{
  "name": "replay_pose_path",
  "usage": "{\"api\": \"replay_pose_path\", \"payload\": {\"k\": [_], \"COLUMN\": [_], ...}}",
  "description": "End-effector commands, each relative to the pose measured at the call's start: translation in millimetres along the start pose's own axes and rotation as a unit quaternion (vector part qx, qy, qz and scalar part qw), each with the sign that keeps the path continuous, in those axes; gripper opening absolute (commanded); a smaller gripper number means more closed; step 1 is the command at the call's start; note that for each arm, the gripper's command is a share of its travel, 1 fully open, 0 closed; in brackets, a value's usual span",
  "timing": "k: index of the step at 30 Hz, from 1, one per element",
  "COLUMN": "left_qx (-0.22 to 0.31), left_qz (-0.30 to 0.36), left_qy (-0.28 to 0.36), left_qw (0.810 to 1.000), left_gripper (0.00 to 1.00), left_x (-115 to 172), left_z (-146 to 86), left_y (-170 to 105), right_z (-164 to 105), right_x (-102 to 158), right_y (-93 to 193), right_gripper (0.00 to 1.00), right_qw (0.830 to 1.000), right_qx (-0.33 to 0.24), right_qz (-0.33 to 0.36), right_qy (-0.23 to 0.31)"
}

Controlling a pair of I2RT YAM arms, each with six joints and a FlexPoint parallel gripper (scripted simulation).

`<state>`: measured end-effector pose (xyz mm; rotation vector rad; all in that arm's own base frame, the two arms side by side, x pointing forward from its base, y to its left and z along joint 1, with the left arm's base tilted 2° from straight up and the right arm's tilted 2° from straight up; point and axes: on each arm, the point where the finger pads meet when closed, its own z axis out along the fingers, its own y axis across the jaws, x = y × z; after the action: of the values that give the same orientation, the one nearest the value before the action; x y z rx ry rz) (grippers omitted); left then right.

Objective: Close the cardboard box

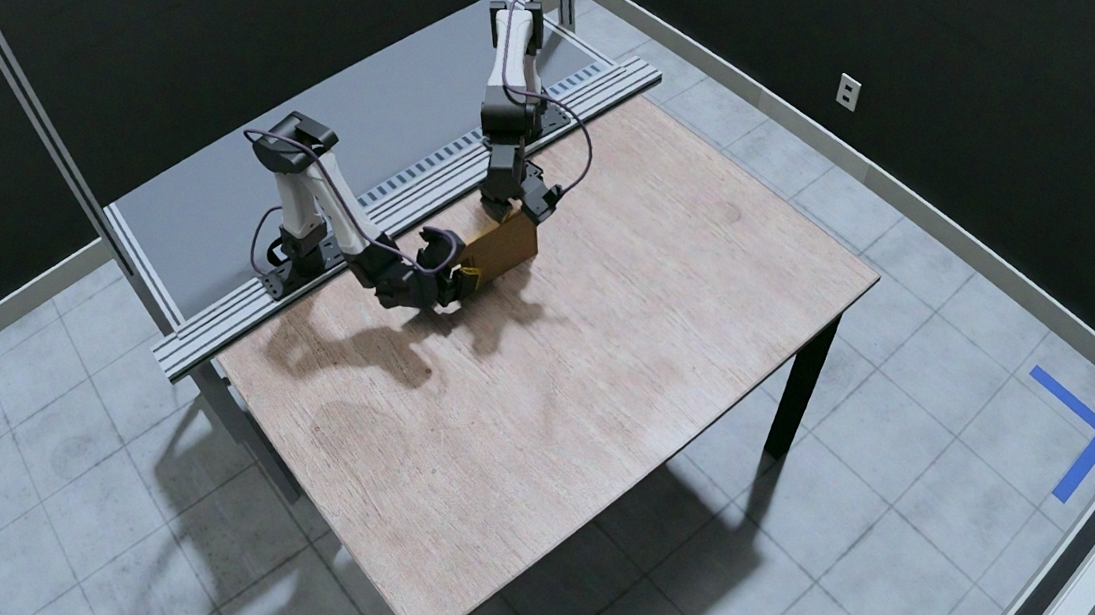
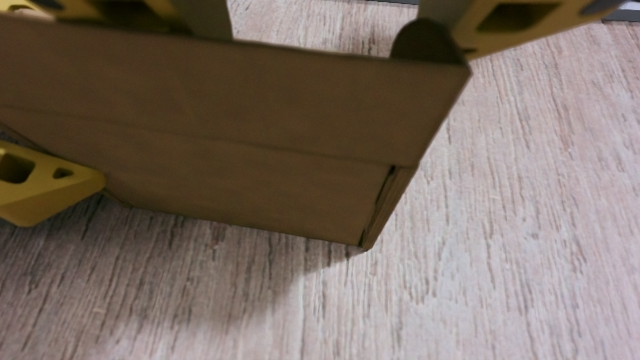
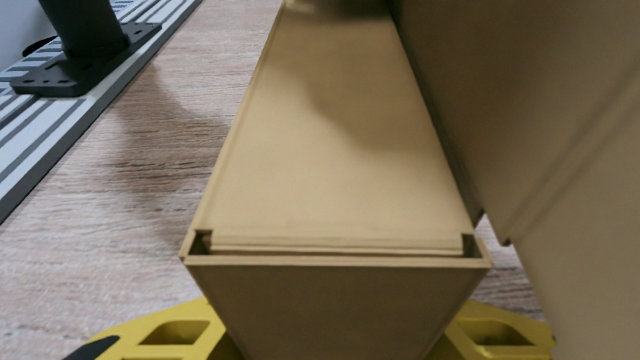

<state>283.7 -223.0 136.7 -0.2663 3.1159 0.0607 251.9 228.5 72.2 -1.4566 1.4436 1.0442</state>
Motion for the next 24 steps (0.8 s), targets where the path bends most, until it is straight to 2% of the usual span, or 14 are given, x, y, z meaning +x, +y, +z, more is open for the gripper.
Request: {"api": "replay_pose_path", "payload": {"k": [1,24], "left_qx": [0.014,0.013], "left_qz": [0.014,0.027], "left_qy": [-0.005,-0.004], "left_qw": [1.0,1.0], "left_gripper": [0.55,0.55], "left_x": [-1.5,-1.9], "left_z": [0.2,0.4], "left_y": [-16.0,-17.7], "right_z": [0.4,0.4], "right_x": [-4.5,-4.5], "right_y": [-1.8,-1.8], "right_gripper": [0.45,0.45], "right_qw": [1.0,1.0], "right_qx": [0.001,0.001], "right_qz": [-0.014,-0.014], "right_qy": [-0.005,-0.005]}}
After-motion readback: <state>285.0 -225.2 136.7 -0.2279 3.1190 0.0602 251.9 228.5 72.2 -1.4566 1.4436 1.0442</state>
